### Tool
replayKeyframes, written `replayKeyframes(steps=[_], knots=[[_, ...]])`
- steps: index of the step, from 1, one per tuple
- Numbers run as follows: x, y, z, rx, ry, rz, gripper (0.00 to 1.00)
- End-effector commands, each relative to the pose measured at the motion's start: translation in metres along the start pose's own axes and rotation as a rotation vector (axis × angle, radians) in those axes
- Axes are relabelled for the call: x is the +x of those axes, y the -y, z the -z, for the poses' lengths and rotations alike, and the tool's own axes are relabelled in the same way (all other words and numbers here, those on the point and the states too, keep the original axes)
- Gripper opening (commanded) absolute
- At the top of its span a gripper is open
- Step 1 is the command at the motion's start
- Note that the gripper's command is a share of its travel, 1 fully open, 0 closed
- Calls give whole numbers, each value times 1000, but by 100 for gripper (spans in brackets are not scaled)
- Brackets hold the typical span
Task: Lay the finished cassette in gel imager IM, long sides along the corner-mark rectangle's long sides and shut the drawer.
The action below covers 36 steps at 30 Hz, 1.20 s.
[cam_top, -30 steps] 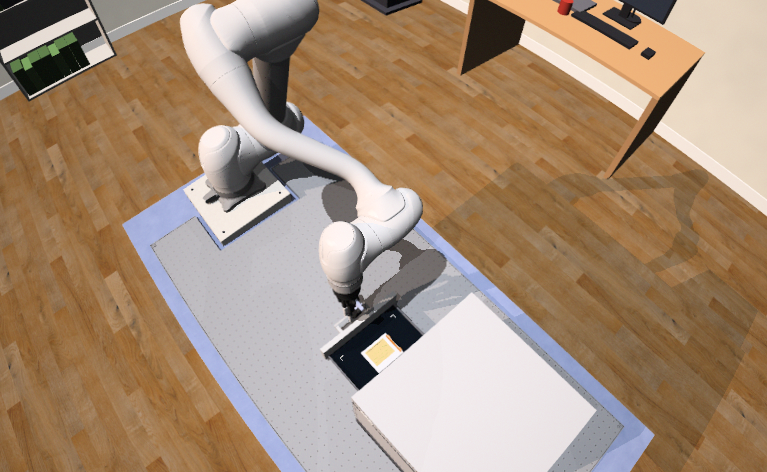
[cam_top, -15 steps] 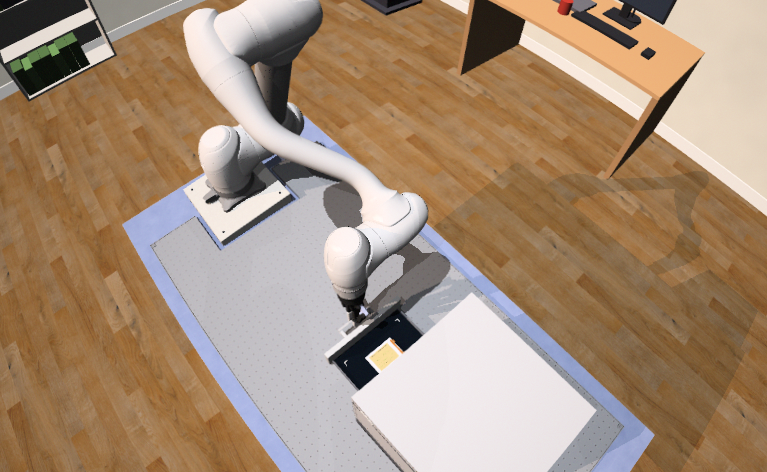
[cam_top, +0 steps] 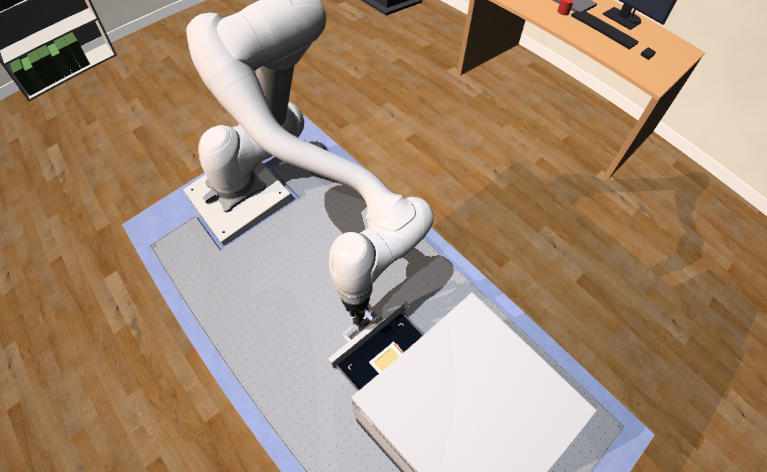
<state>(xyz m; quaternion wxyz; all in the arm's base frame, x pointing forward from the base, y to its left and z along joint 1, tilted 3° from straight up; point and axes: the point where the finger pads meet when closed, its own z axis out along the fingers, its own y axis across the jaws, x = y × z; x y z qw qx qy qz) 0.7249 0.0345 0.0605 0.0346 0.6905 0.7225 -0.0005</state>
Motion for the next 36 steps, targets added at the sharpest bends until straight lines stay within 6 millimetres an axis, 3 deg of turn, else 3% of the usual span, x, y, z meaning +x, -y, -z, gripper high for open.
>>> replayKeyframes(steps=[1, 36], knots=[[0, -3, 0, 0, 0, 0, 10], [0, -43, -1, -22, 0, 0, 10]])
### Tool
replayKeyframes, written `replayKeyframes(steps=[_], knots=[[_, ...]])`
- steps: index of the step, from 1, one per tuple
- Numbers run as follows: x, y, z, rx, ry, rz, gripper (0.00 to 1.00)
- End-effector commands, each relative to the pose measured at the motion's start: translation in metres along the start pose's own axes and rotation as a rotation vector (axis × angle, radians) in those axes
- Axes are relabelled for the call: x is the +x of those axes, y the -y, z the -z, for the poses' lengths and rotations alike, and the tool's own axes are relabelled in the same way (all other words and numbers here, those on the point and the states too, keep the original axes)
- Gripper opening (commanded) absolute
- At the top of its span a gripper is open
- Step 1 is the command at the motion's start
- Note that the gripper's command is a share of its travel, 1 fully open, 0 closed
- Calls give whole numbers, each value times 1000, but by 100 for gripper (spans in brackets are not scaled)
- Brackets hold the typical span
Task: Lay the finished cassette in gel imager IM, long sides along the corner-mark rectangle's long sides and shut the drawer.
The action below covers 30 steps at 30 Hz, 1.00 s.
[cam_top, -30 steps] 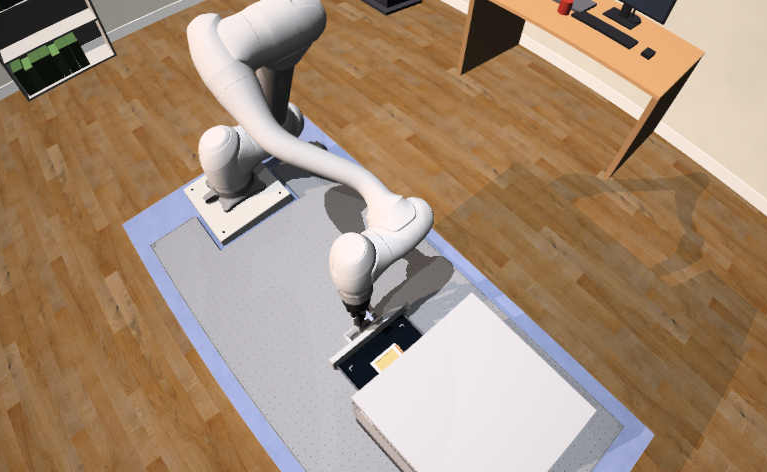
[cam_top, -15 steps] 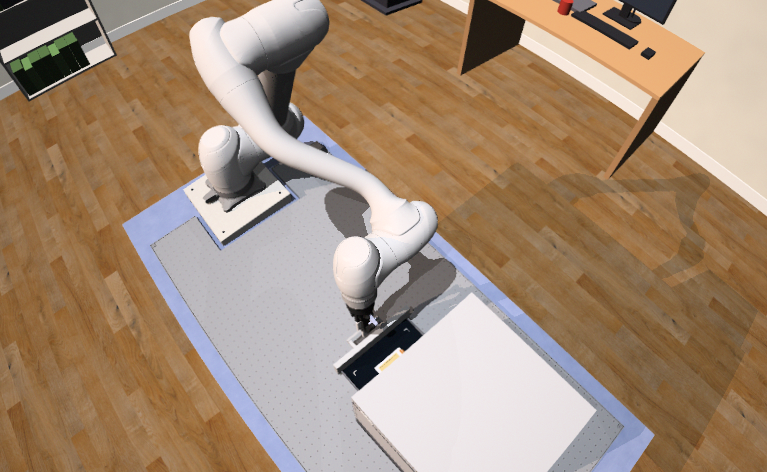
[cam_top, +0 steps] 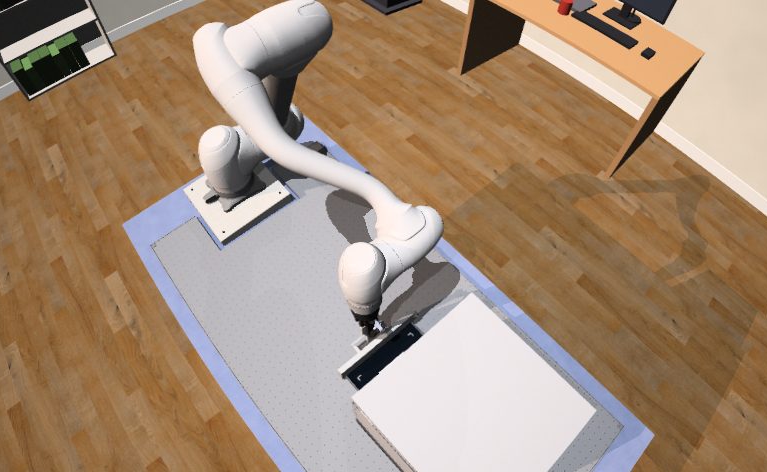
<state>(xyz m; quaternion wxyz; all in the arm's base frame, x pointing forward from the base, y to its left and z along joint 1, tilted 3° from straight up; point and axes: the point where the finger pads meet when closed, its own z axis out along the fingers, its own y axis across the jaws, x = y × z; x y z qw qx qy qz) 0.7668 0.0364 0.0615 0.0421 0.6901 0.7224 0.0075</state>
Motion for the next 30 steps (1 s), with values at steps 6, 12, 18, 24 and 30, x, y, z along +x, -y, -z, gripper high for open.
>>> replayKeyframes(steps=[6, 12, 18, 24, 30], knots=[[0, -8, 0, 0, 0, 0, 10], [0, -14, 0, -22, 0, 0, 10], [0, -19, -1, -22, 0, 0, 10], [0, -27, -1, -22, 0, 0, 10], [0, -35, -1, -22, 0, 0, 10]])
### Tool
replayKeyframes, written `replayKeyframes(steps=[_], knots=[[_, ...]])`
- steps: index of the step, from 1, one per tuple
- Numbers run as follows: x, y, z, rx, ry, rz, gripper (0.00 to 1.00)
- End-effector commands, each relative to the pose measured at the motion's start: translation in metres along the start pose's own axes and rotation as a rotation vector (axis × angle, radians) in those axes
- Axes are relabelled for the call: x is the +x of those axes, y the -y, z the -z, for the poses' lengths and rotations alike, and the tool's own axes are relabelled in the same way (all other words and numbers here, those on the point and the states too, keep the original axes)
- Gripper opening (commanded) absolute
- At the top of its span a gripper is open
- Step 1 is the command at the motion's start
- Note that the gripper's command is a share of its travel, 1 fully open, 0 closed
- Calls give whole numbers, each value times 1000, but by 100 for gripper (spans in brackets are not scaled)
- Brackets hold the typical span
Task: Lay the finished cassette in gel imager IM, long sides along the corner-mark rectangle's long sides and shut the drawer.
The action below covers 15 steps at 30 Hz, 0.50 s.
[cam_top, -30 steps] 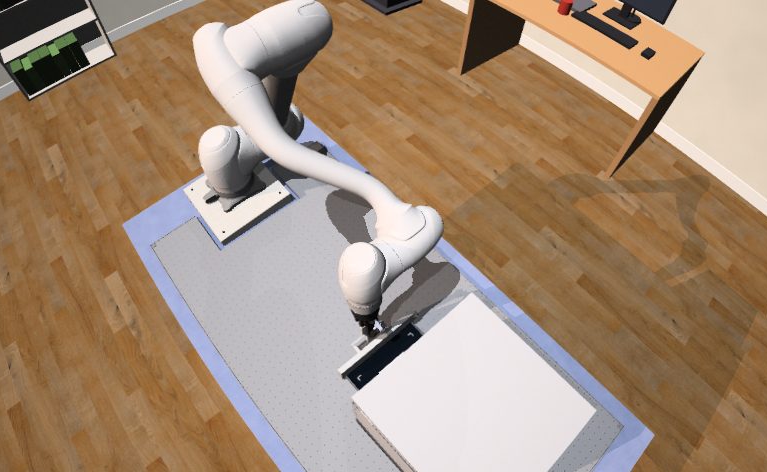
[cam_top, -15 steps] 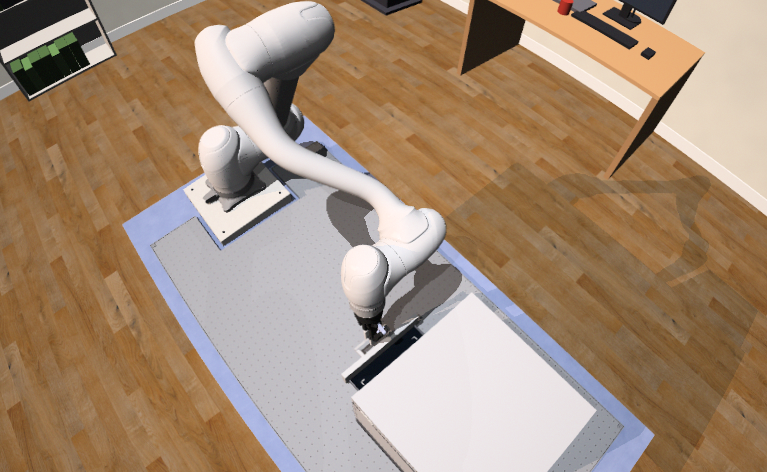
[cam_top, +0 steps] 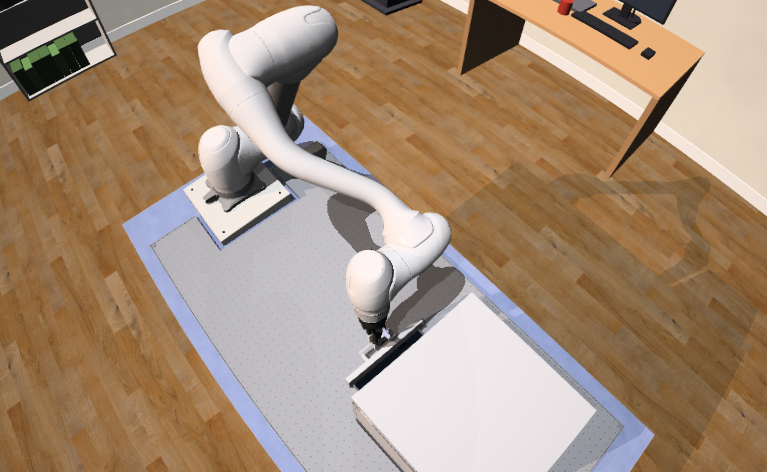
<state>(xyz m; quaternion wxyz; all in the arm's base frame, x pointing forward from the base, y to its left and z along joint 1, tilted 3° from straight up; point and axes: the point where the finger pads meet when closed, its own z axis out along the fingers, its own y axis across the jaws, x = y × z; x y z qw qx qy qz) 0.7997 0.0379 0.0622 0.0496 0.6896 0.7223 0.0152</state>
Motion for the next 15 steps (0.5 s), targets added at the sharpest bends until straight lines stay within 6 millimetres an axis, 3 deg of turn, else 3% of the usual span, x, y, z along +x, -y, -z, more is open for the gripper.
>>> replayKeyframes(steps=[1, 15], knots=[[0, -4, 0, 0, 0, 0, 10], [0, -20, -1, 0, 0, 0, 10]])
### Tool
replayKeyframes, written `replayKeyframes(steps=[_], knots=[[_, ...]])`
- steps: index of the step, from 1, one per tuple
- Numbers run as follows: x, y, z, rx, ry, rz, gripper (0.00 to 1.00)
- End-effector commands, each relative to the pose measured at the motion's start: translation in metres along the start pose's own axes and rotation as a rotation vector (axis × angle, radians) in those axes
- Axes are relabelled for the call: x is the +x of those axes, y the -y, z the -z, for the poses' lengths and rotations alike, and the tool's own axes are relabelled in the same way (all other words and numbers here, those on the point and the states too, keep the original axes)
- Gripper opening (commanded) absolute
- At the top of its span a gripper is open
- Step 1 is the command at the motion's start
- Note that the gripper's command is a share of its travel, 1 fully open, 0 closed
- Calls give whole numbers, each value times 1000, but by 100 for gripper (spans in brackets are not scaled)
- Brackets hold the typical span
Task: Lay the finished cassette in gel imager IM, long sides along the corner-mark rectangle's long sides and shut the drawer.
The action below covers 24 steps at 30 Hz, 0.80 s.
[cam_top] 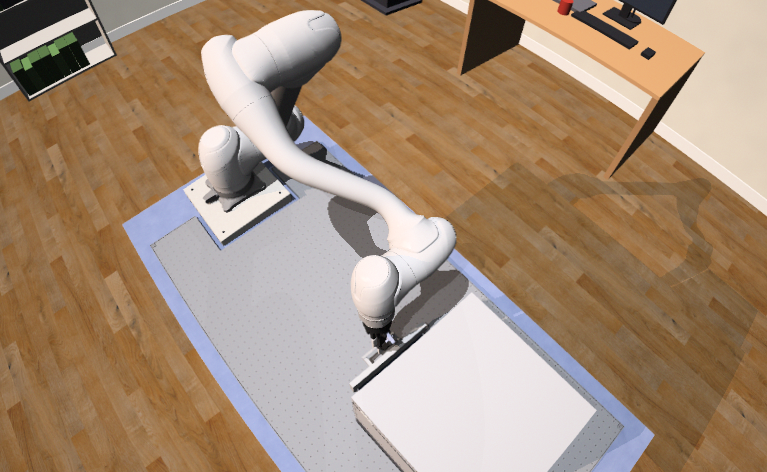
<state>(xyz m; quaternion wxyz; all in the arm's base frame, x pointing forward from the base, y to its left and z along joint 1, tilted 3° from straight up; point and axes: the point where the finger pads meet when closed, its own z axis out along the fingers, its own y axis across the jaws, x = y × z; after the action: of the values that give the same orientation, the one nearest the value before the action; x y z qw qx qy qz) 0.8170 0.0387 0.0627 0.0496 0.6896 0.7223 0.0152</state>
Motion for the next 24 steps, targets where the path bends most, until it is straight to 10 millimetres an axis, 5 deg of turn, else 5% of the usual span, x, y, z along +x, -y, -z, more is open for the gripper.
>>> replayKeyframes(steps=[1, 24], knots=[[0, -4, 0, 0, 0, 0, 10], [0, -27, -2, -22, 0, 0, 10]])
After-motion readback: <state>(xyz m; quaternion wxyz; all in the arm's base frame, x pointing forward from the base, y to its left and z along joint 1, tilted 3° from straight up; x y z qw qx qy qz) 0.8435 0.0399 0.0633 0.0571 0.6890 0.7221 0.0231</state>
